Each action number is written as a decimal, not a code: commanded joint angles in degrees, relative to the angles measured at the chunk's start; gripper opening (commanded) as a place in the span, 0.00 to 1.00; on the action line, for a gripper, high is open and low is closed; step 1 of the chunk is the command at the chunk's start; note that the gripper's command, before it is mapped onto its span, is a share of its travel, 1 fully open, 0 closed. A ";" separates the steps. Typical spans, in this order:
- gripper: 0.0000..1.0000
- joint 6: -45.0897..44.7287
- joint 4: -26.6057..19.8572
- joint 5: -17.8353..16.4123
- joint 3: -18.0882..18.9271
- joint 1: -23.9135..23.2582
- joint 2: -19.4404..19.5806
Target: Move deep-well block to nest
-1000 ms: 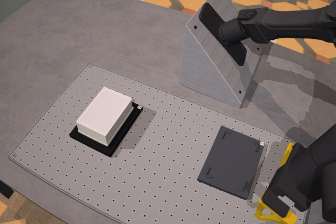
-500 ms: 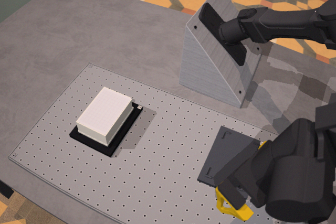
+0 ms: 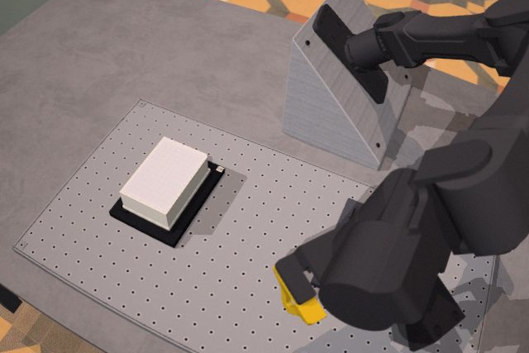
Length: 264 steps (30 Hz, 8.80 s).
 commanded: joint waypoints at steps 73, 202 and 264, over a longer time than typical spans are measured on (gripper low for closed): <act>1.00 14.88 9.34 -2.47 -10.27 -32.26 27.79; 1.00 23.26 28.06 -5.97 -19.44 -24.71 32.34; 0.00 21.91 25.41 -5.47 -18.55 -25.88 31.41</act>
